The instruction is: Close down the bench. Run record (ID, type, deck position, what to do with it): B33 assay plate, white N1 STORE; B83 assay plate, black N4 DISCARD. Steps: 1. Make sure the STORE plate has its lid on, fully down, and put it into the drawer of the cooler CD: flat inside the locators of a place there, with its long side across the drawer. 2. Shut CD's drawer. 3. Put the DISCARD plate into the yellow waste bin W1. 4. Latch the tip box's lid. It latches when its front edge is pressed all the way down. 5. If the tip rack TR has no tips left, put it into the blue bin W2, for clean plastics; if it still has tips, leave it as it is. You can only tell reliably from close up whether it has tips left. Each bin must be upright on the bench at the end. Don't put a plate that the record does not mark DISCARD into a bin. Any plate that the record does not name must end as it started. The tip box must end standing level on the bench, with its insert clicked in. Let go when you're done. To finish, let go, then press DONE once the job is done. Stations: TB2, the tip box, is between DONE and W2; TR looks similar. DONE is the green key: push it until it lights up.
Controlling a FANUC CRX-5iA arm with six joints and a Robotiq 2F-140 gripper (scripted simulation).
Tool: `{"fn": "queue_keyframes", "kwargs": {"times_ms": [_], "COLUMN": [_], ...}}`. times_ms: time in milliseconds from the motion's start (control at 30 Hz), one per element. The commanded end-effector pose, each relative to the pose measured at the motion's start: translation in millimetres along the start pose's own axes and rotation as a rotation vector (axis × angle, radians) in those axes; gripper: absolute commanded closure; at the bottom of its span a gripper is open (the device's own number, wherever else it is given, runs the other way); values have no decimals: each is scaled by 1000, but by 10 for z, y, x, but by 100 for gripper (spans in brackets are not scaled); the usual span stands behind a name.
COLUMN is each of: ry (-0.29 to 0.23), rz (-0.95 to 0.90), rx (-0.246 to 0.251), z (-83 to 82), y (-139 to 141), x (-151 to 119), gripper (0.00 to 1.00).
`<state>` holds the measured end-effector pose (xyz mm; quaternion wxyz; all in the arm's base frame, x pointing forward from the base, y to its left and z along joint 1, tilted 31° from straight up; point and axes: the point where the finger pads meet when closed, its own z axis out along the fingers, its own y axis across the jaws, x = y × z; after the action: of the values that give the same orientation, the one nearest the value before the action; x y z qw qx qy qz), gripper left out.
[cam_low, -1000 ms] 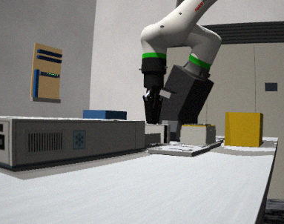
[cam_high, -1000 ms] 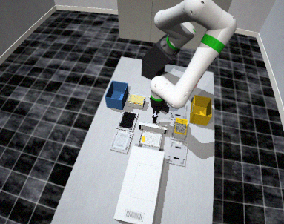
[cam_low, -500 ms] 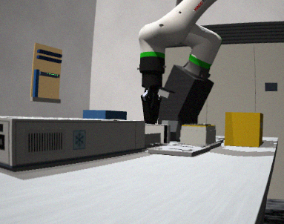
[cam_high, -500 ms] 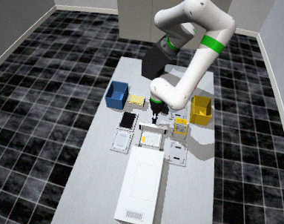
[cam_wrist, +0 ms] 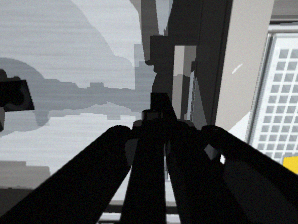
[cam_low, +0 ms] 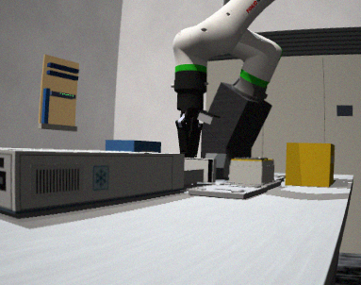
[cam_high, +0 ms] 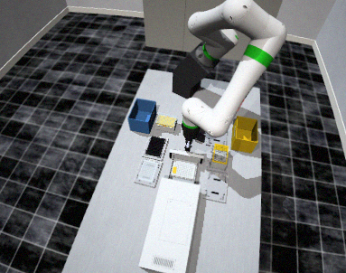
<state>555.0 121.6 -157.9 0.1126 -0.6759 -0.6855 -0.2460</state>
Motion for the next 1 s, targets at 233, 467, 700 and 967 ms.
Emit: {"fn": "queue_keyframes", "kwargs": {"times_ms": [233, 467, 700, 967], "ry": [0, 0, -1, -1], "rz": [0, 0, 0, 0], "rx": [-2, -2, -2, -2], "z": [-9, -9, -9, -9], "y": [114, 207, 274, 381], "x": [-2, -2, -2, -2], "gripper": [90, 90, 90, 90]}}
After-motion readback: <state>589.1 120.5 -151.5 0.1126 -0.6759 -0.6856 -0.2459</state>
